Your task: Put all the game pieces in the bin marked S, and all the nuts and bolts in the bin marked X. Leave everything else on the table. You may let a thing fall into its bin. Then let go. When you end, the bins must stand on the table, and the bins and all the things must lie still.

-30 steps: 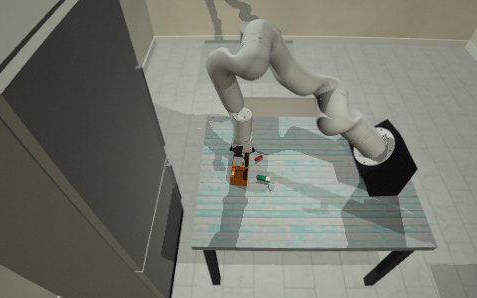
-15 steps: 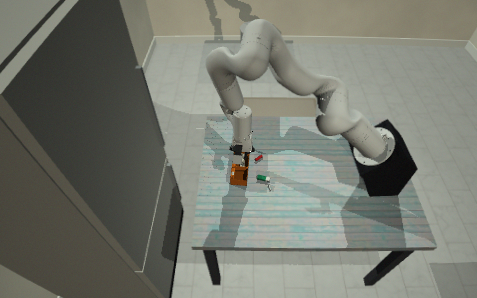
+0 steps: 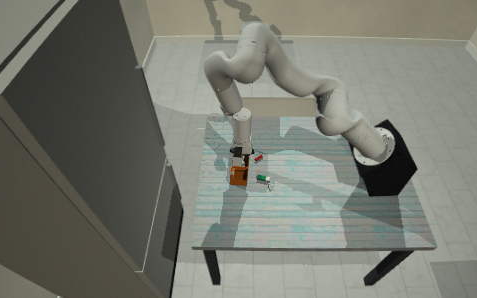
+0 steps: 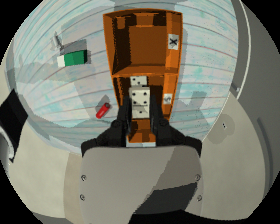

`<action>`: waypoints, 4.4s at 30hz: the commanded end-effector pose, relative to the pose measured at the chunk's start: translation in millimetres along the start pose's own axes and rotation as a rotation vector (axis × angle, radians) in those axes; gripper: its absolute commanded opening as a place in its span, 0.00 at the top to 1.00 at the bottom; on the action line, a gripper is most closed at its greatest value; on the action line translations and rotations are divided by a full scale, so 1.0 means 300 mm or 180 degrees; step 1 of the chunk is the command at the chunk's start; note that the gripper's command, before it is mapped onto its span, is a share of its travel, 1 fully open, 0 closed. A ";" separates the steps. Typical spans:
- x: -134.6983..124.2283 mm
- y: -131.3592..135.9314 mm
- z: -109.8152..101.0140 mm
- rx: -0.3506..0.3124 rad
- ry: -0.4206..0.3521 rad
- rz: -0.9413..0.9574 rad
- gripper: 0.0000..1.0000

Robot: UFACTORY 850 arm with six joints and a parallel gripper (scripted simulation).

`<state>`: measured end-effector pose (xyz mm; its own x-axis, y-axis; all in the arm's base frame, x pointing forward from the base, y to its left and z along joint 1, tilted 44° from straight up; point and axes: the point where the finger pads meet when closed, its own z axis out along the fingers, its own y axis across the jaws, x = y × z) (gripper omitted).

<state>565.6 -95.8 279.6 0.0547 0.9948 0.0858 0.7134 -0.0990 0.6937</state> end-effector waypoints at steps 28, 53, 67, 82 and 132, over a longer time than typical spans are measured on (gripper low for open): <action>-0.001 0.002 0.088 -0.0006 -0.0003 -0.0001 0.69; -0.001 0.001 0.044 -0.0006 -0.0003 0.0000 0.69; -0.001 0.001 -0.021 -0.0006 -0.0003 -0.0001 0.69; 0.035 -0.041 -0.061 -0.0006 -0.0003 -0.0319 0.71; 0.423 -0.505 -0.077 -0.0003 -0.0003 -0.0957 0.71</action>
<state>448.2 45.6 201.4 -0.1583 0.9795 -0.1245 0.6972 0.2002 0.6884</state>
